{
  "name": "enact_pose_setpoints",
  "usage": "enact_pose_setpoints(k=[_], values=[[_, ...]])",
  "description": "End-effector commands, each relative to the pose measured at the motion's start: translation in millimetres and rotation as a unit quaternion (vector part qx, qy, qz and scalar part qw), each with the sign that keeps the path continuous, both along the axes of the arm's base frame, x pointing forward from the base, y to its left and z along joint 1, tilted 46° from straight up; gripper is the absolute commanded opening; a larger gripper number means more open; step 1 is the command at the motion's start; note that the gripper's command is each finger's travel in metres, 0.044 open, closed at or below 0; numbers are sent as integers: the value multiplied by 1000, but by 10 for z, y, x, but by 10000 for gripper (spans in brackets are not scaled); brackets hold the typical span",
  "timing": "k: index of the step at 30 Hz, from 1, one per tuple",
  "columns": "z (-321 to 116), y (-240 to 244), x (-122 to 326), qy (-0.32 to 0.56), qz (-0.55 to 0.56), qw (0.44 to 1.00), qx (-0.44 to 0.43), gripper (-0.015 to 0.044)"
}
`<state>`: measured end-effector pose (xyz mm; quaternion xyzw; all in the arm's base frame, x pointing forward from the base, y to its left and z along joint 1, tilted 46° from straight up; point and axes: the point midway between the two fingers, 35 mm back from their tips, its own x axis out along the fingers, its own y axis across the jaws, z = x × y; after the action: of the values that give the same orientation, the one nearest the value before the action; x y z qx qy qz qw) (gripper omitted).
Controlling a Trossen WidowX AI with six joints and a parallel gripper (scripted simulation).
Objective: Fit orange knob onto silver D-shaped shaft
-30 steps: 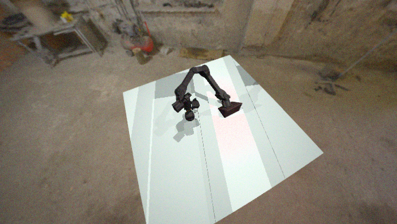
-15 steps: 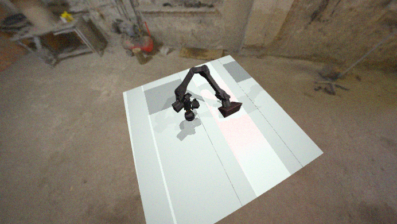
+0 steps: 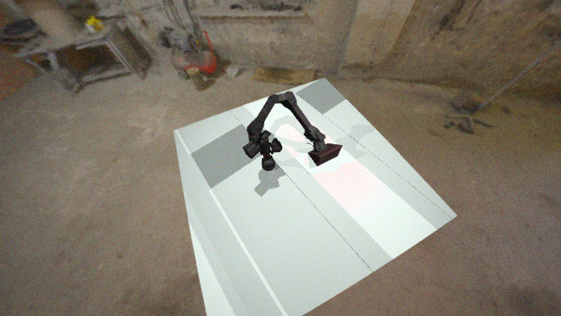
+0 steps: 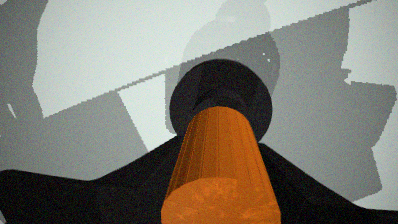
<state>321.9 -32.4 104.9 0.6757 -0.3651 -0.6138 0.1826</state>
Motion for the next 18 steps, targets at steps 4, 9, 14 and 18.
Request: enact_pose_setpoints(k=[4, 9, 14, 18], values=[[8, 22, 25, 63, 65, 996, 3, 0], [-15, 14, 35, 63, 65, 996, 3, 0], [-22, 2, 33, 63, 65, 996, 3, 0], [-28, -10, 19, 63, 65, 996, 3, 0]])
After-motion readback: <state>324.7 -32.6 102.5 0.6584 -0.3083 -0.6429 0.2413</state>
